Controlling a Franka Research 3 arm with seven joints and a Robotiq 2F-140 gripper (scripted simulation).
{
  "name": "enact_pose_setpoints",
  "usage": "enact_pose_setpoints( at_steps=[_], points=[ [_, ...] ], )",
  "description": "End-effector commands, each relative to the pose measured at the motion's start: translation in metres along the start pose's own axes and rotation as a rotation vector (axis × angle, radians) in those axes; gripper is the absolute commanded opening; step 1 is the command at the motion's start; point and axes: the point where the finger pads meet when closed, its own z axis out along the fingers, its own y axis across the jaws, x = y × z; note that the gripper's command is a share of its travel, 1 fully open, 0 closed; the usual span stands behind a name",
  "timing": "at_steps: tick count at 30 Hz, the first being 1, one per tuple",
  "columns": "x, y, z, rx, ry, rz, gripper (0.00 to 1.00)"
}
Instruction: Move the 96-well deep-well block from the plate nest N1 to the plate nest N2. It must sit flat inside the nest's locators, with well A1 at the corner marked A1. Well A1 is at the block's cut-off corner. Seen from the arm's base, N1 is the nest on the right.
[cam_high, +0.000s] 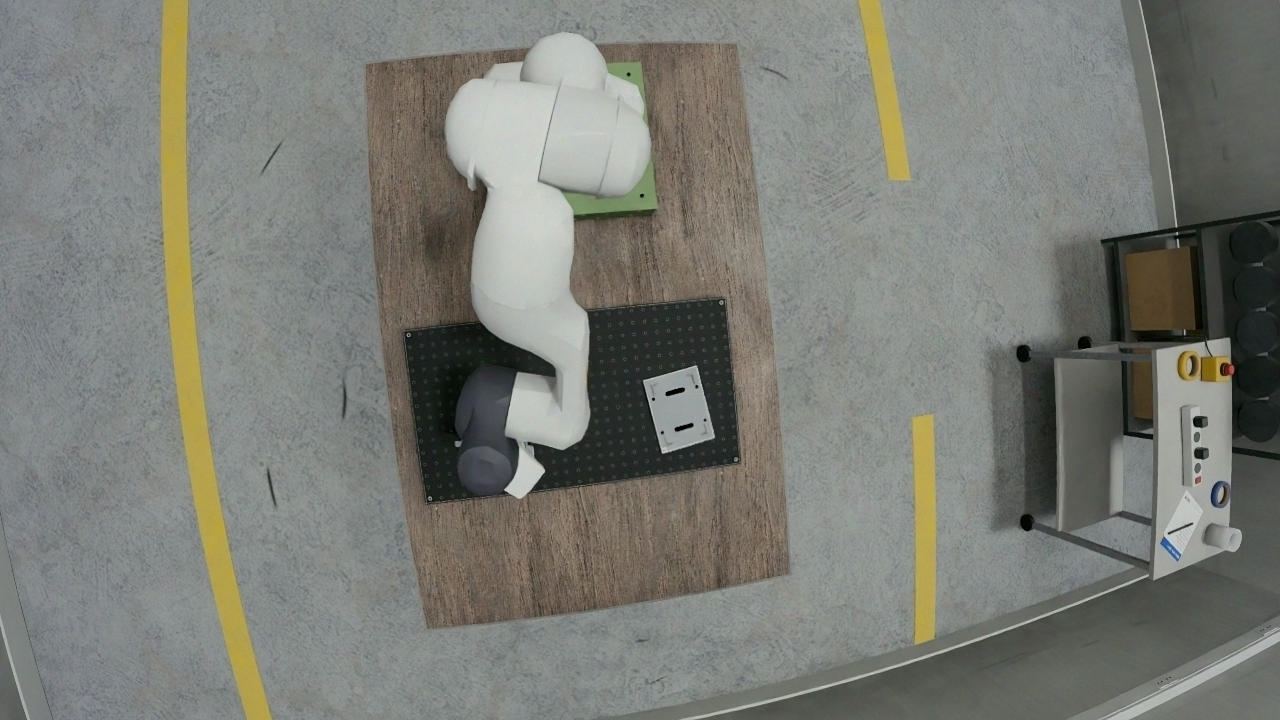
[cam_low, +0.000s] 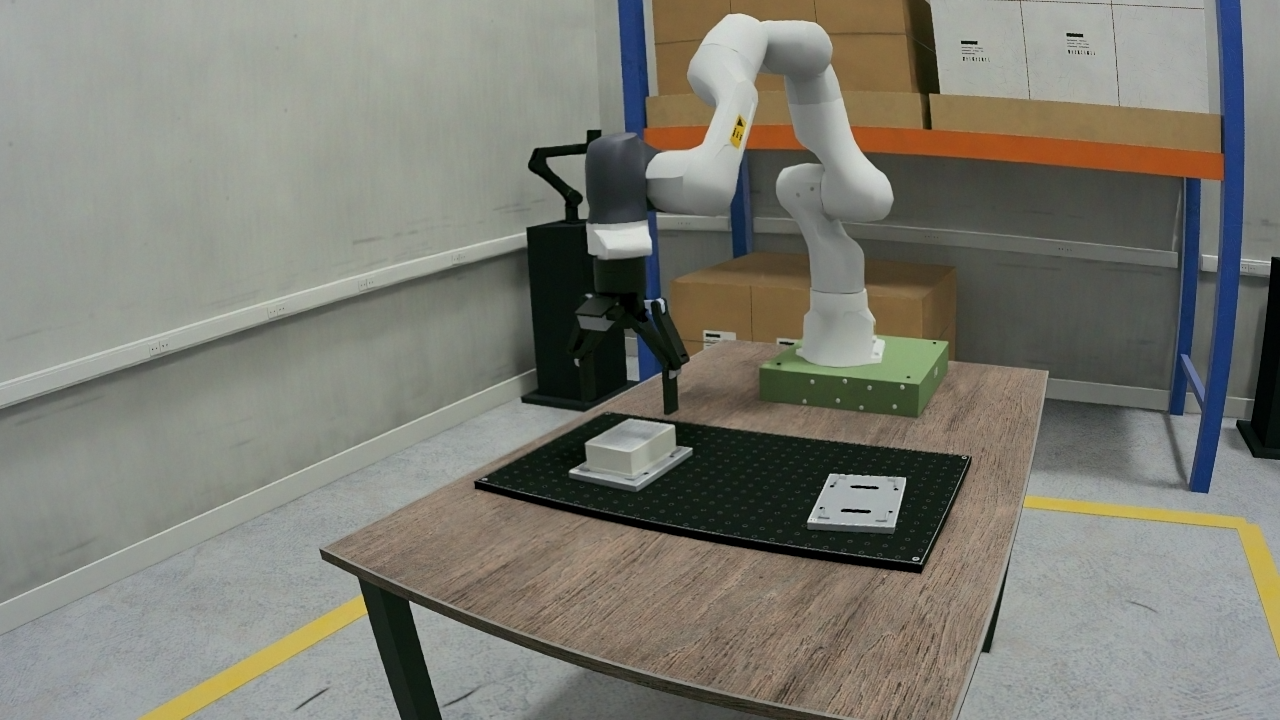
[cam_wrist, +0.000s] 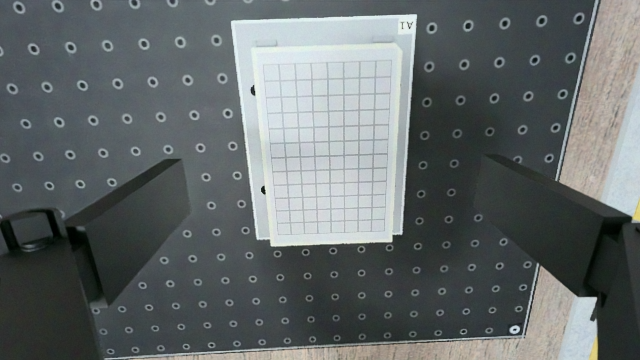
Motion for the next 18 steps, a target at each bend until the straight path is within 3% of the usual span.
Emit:
enact_pose_setpoints(
  at_steps=[1,18],
  points=[
    [0.001,0.000,-0.001,-0.002,0.004,-0.022,1.00],
    [0.001,0.001,0.021,-0.002,0.004,-0.022,1.00]
  ],
)
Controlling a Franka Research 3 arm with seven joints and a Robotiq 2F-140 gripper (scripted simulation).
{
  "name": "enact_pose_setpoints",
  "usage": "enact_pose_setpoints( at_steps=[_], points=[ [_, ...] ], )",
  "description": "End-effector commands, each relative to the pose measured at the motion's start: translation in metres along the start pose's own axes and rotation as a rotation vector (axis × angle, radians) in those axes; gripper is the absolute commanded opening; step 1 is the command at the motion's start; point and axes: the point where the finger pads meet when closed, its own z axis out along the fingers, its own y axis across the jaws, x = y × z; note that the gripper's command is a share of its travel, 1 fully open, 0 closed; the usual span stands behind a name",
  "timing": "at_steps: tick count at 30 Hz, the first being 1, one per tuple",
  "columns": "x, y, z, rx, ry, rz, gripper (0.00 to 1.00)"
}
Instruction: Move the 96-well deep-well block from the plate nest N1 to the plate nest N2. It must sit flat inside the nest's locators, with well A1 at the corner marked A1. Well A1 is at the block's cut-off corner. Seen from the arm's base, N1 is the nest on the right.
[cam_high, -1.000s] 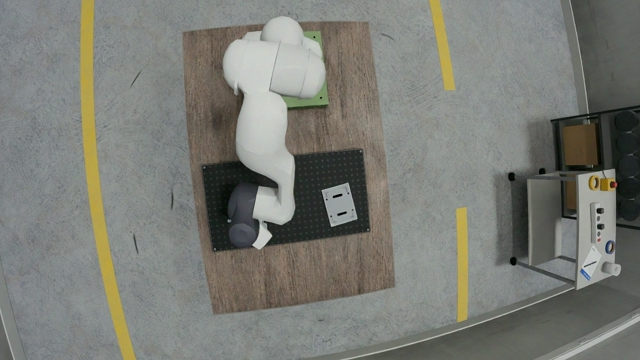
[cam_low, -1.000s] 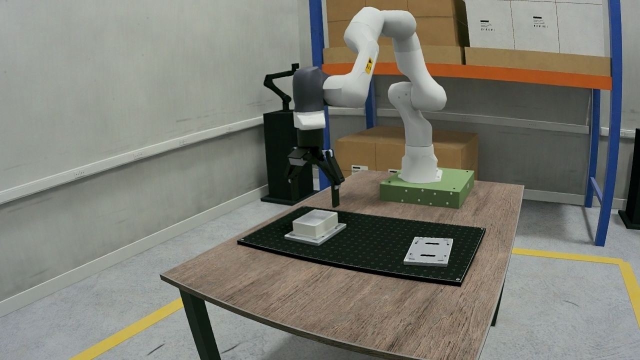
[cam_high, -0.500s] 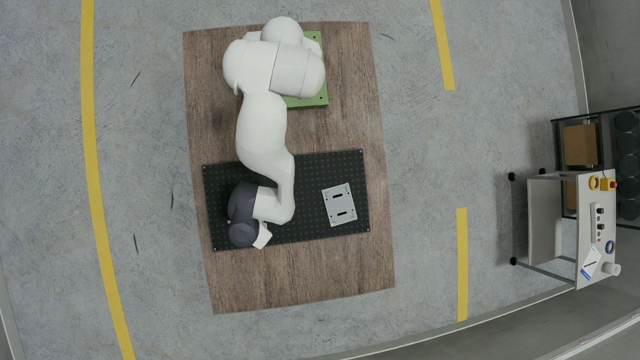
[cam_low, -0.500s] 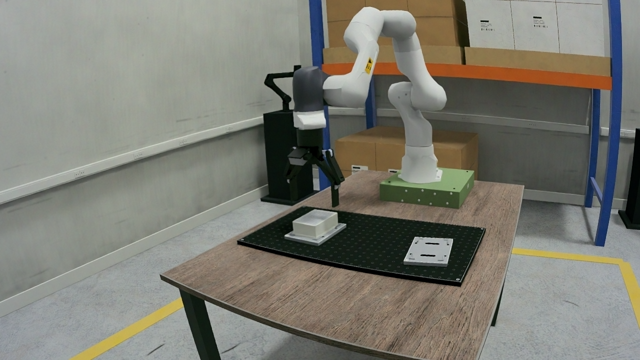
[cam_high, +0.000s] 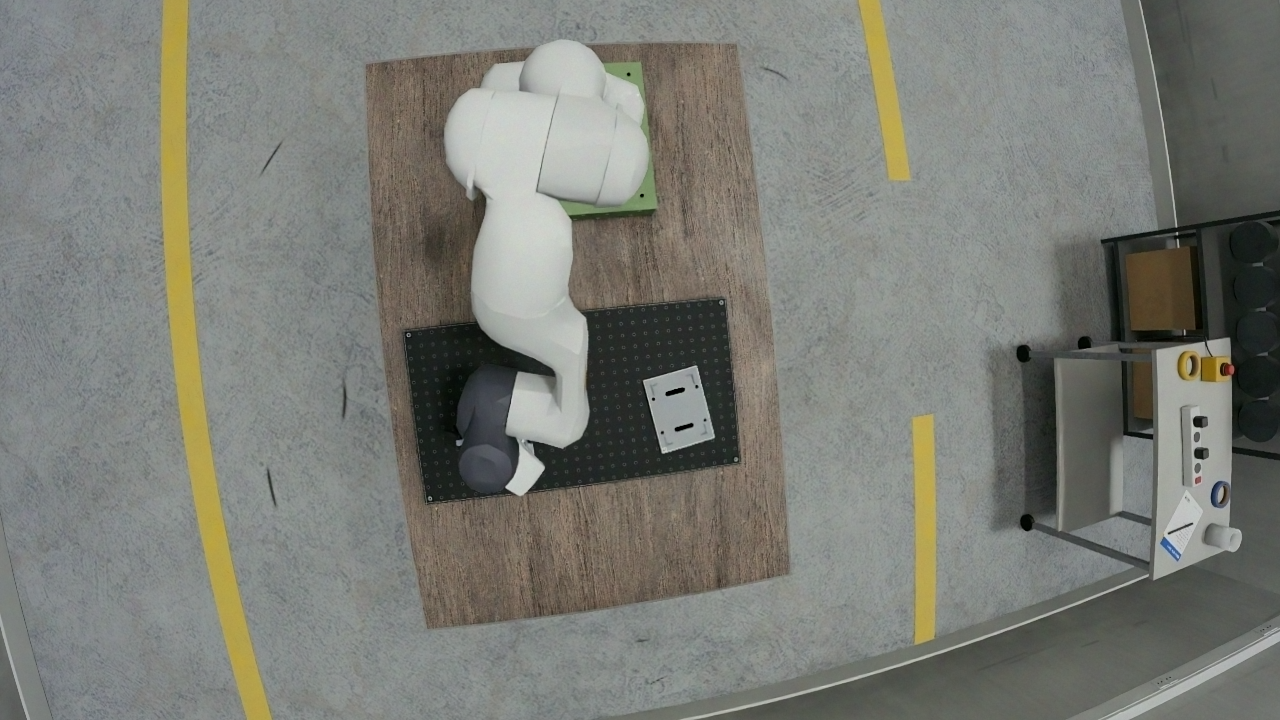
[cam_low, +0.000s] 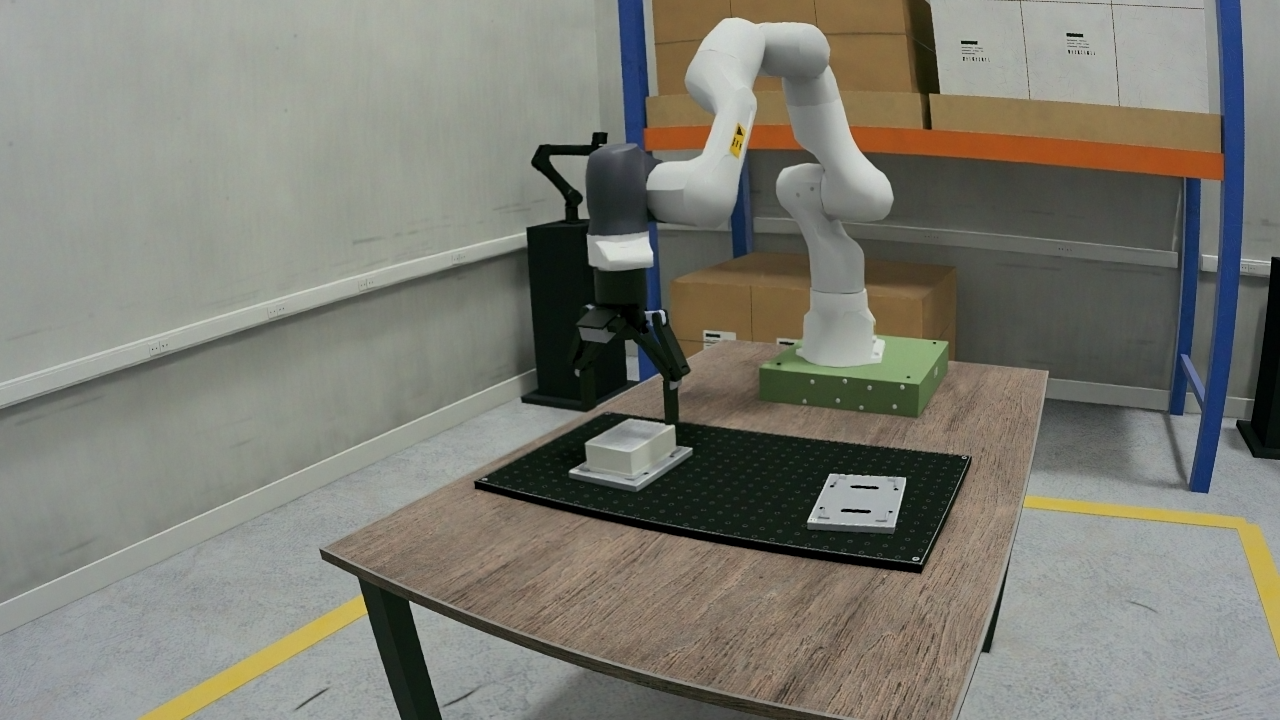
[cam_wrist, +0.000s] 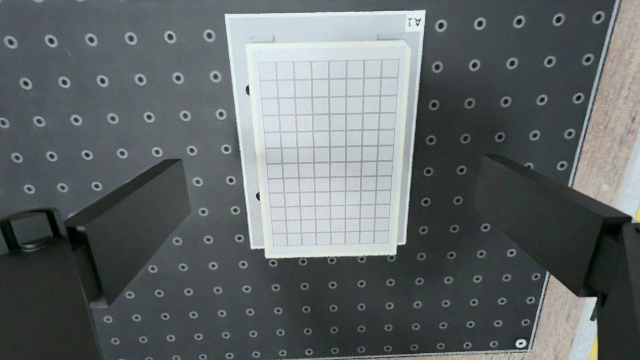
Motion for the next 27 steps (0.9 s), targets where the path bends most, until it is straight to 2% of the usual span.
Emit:
enact_pose_setpoints(
  at_steps=[1,27],
  points=[
    [0.002,0.000,0.006,0.000,0.006,-0.009,1.00],
    [0.002,0.000,0.043,0.000,0.006,-0.009,1.00]
  ],
)
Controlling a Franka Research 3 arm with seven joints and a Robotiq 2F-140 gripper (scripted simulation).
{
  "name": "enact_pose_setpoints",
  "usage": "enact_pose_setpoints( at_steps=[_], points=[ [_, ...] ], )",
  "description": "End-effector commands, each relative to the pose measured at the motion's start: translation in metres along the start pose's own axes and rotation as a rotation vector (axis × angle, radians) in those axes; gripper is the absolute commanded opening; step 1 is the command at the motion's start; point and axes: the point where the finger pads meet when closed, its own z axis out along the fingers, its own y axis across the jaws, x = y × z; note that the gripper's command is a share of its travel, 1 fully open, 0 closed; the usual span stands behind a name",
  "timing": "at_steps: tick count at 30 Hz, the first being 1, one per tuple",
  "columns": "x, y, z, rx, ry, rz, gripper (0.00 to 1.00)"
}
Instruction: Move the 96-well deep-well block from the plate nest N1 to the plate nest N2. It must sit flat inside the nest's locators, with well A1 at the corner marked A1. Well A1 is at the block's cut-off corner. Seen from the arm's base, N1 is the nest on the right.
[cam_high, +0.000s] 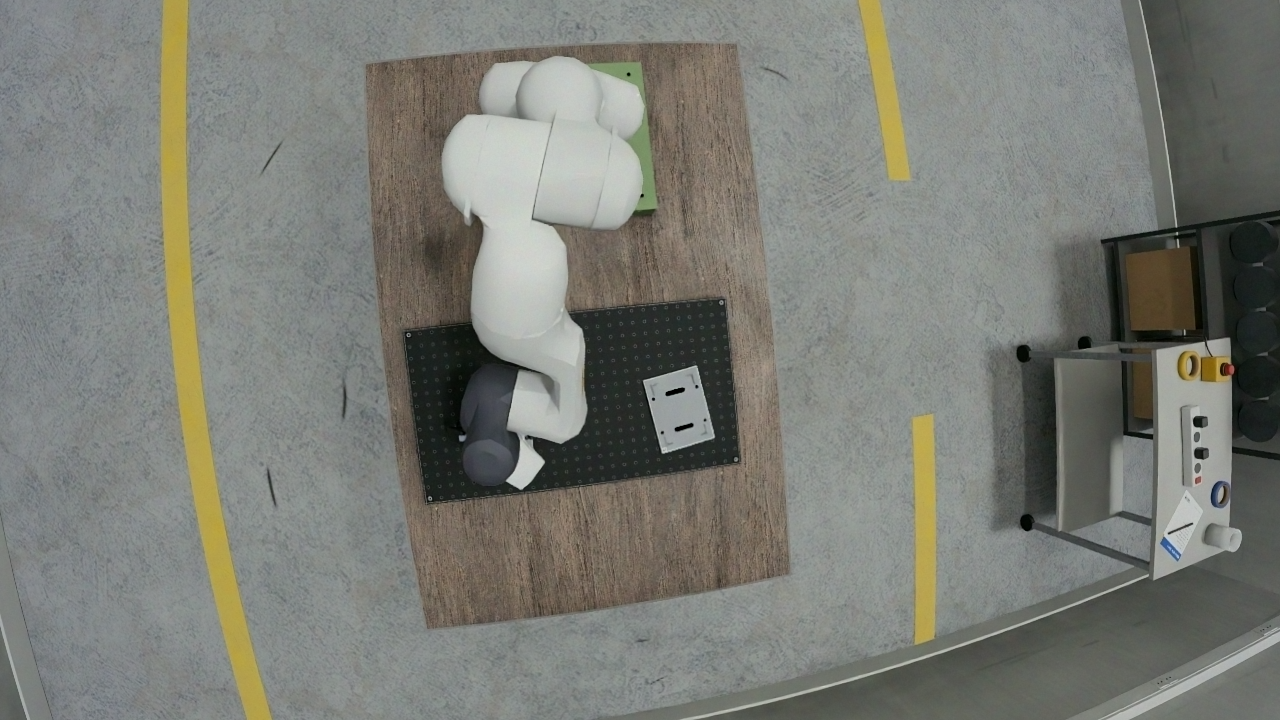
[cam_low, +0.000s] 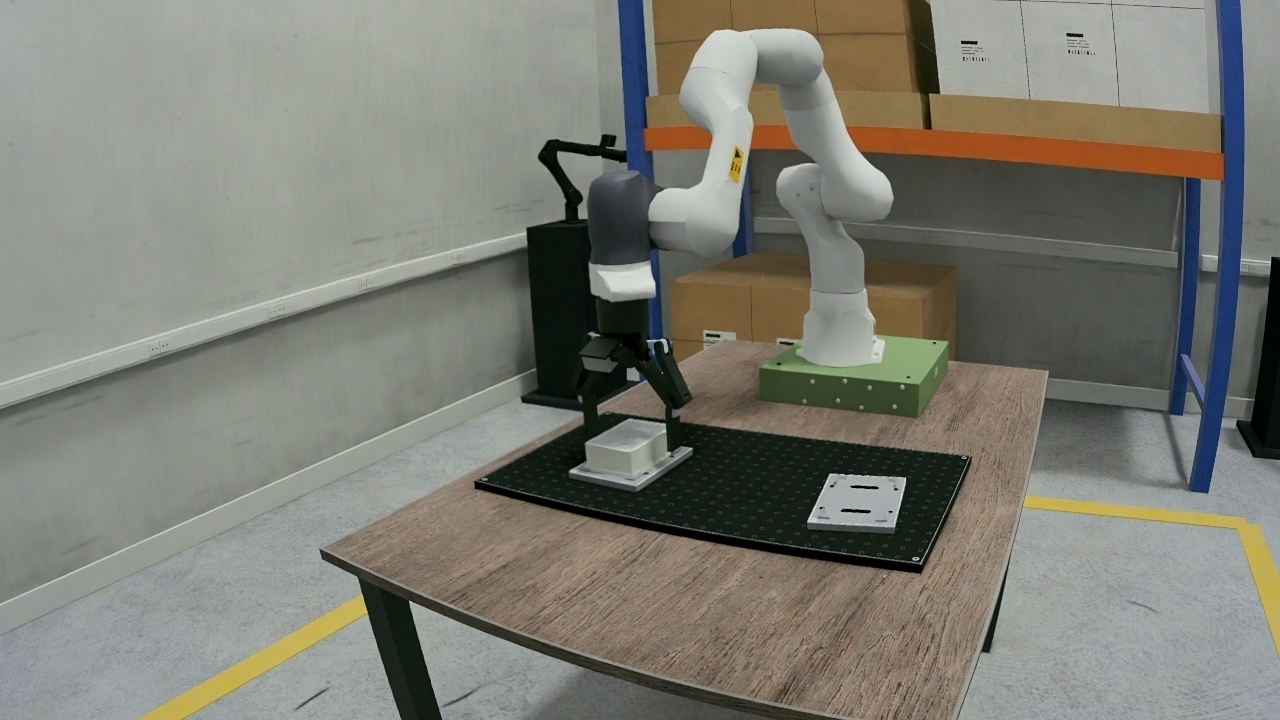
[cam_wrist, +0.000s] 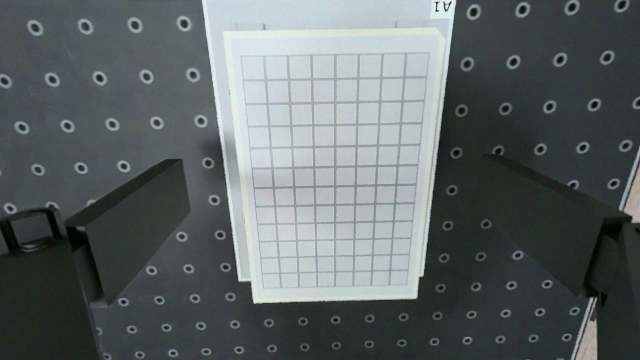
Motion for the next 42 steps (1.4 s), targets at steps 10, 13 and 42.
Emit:
enact_pose_setpoints(
  at_steps=[10,13,42],
  points=[
    [0.0036,0.0004,0.0111,-0.001,0.011,-0.006,1.00],
    [0.0036,0.0004,0.0111,-0.001,0.011,-0.006,1.00],
    [0.0036,0.0004,0.0111,-0.001,0.011,-0.006,0.63]
  ],
)
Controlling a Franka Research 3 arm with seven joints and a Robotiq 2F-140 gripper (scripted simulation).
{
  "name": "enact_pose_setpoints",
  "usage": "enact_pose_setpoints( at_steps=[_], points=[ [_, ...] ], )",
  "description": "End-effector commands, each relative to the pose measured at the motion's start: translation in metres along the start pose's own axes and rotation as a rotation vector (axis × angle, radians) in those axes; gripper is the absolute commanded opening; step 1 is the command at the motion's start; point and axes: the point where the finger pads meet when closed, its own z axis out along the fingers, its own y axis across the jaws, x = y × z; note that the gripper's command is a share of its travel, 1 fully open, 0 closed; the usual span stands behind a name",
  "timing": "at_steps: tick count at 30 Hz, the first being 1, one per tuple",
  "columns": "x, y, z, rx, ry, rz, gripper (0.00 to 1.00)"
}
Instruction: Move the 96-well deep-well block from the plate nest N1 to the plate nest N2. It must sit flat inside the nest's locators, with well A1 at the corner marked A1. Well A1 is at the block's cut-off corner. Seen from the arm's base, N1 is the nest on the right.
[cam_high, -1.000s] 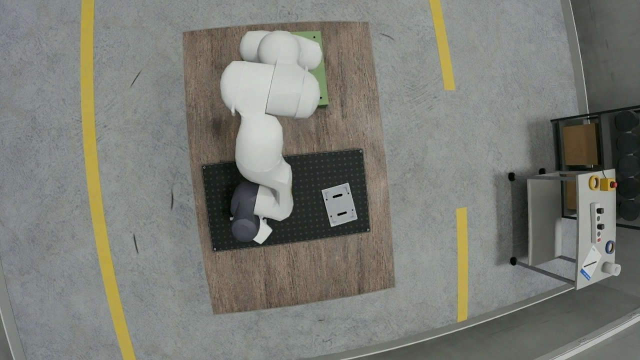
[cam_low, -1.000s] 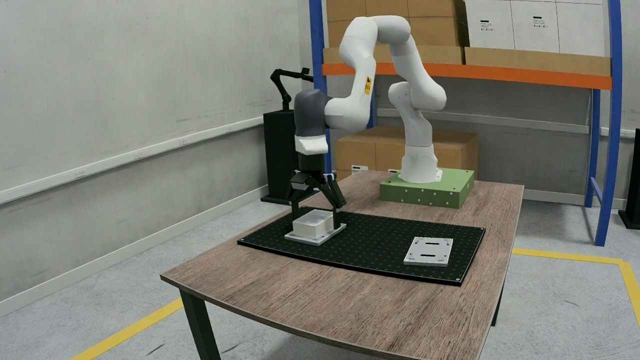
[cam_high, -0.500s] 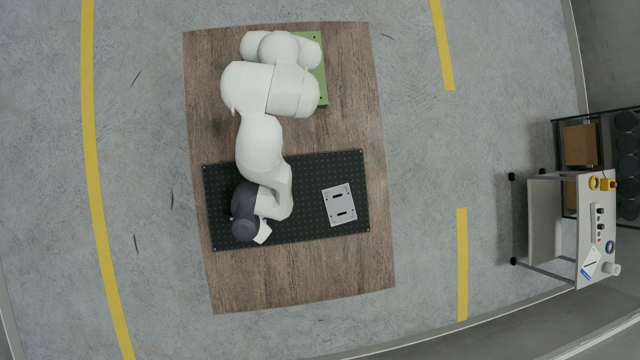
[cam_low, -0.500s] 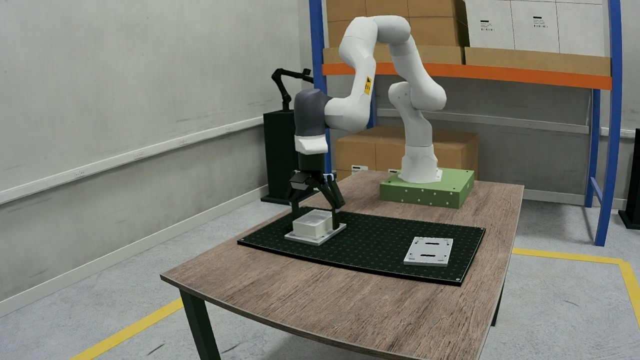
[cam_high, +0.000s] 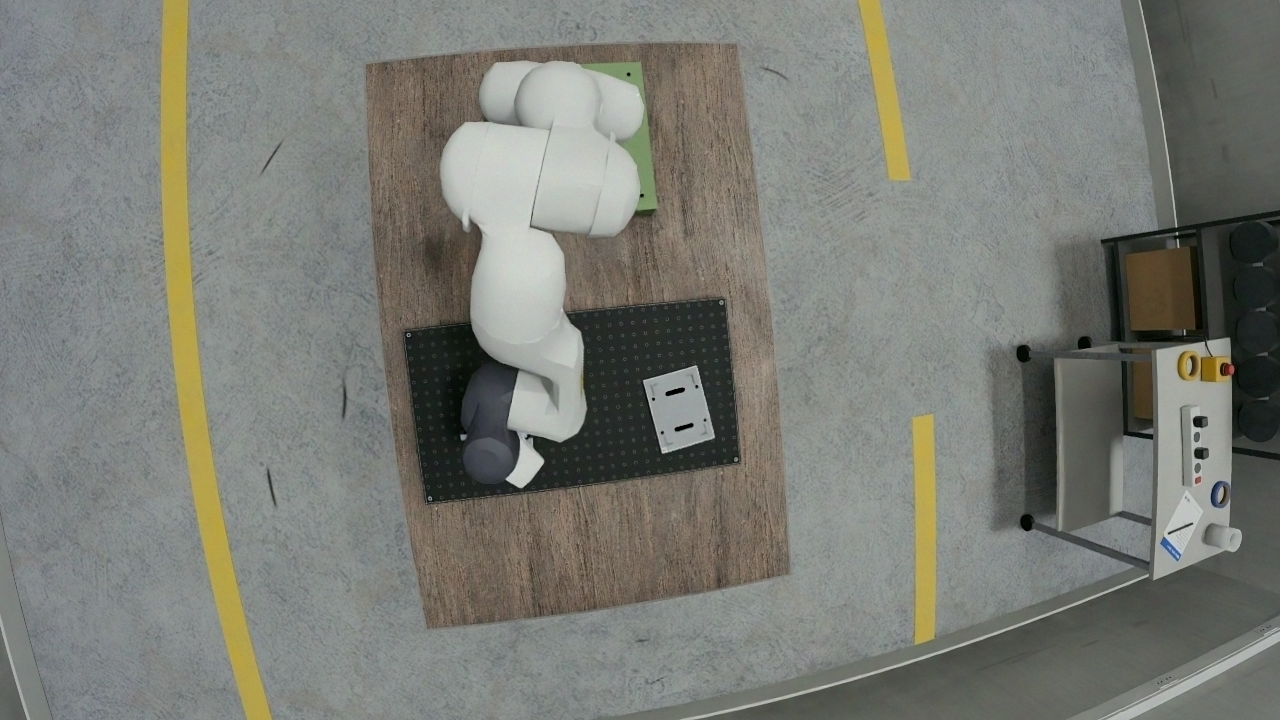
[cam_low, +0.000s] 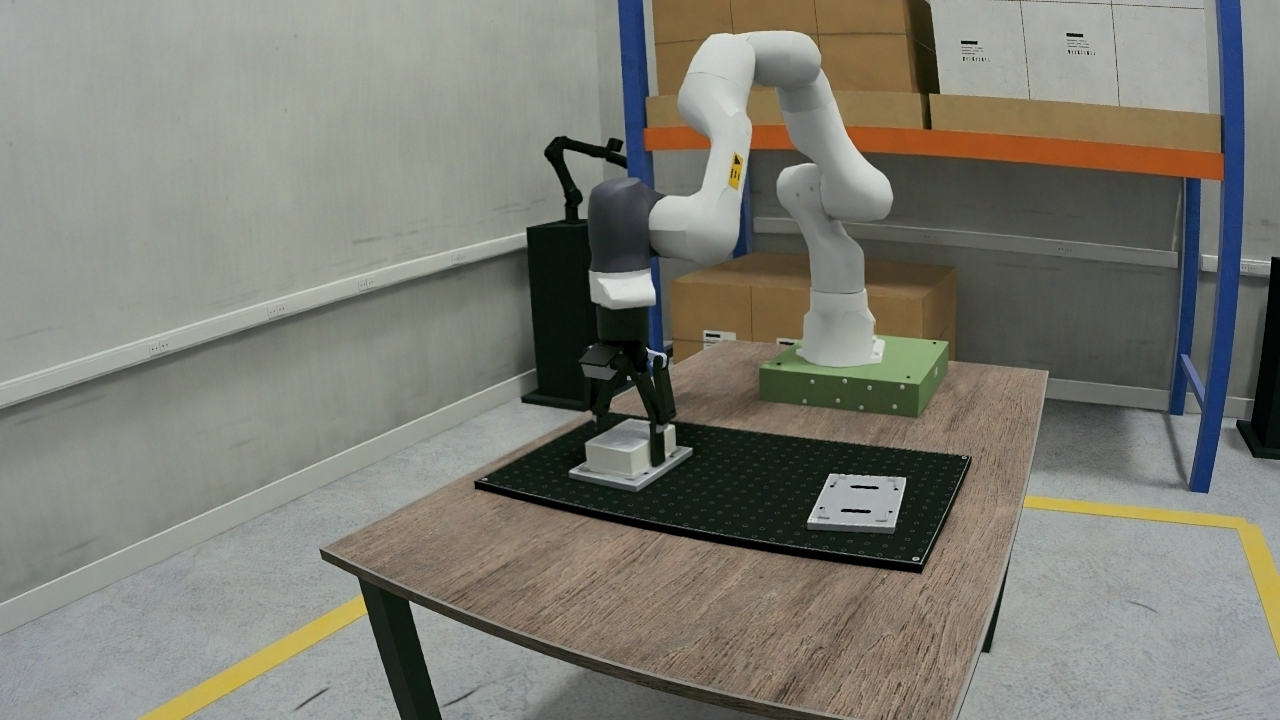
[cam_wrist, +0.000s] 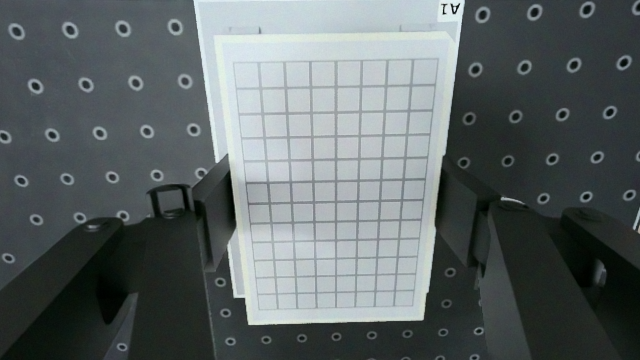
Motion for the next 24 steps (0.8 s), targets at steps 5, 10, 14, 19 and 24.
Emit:
enact_pose_setpoints(
  at_steps=[5,10,14,19,24],
  points=[
    [0.0010,0.0000,0.0001,0.000,0.002,-0.006,0.63],
    [0.0010,0.0000,0.0001,0.000,0.002,-0.006,0.63],
    [0.0010,0.0000,-0.0001,0.000,0.002,-0.006,0.62],
    [0.0010,0.0000,-0.0004,0.000,0.002,-0.006,0.61],
    [0.0010,0.0000,-0.0007,0.000,0.002,-0.006,0.60]
  ],
)
